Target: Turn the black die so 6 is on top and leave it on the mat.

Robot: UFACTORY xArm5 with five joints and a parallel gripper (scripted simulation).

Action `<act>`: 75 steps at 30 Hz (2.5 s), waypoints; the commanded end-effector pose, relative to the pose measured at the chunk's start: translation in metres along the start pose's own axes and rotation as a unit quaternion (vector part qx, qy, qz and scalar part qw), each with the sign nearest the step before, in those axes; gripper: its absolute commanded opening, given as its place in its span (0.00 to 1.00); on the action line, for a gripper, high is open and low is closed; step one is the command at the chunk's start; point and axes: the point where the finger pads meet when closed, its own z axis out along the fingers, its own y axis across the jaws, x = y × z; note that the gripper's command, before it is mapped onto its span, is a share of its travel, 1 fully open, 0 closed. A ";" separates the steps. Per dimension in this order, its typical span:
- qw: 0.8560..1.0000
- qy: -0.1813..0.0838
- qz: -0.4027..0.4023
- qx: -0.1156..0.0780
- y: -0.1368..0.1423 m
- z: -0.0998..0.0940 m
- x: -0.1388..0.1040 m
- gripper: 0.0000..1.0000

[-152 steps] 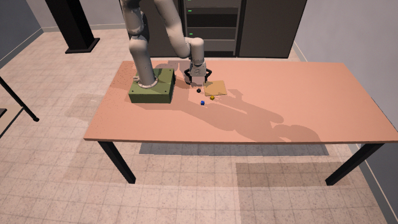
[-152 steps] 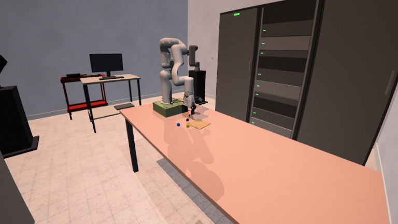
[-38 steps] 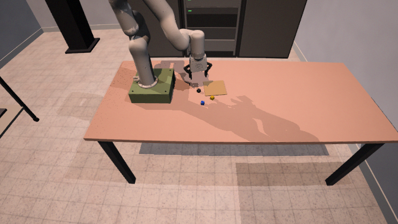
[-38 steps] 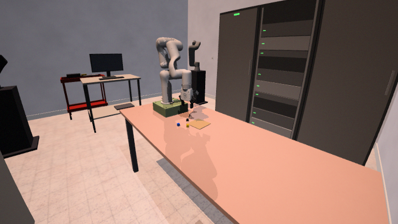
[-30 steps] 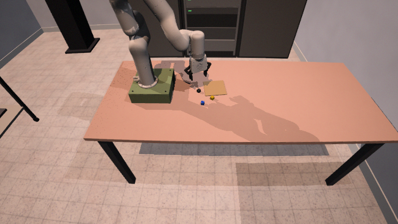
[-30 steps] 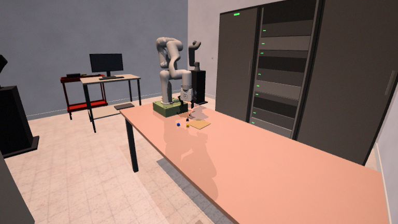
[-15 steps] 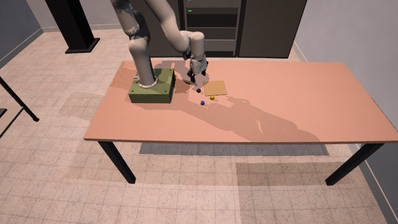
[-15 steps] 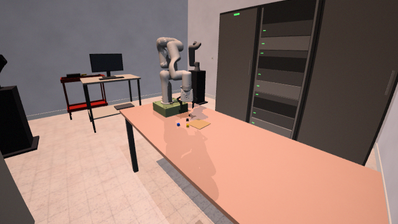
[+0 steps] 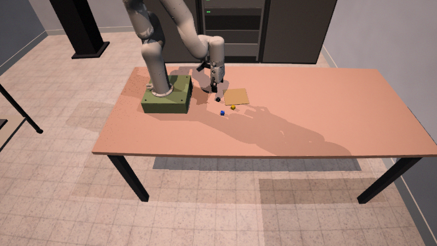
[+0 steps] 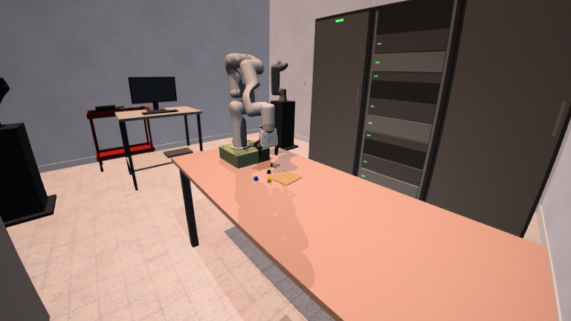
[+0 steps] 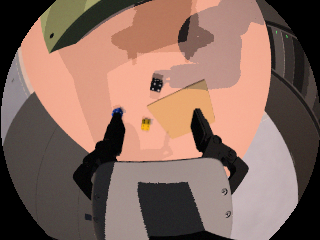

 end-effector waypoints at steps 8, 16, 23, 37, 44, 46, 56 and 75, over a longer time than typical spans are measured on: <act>0.985 -0.002 -0.173 0.000 0.000 0.005 -0.001 1.00; 0.964 -0.002 -0.265 0.000 0.000 0.008 -0.001 1.00; 0.933 -0.002 -0.360 0.000 0.000 0.011 0.000 1.00; 0.862 -0.001 -0.507 0.000 -0.001 0.016 0.000 1.00; 0.827 -0.001 -0.562 0.000 -0.001 0.018 0.001 1.00; 0.823 -0.001 -0.567 0.000 -0.001 0.019 0.001 1.00; 0.822 -0.001 -0.570 0.000 -0.001 0.019 0.001 0.36; 0.822 -0.001 -0.570 0.000 -0.001 0.019 0.001 0.36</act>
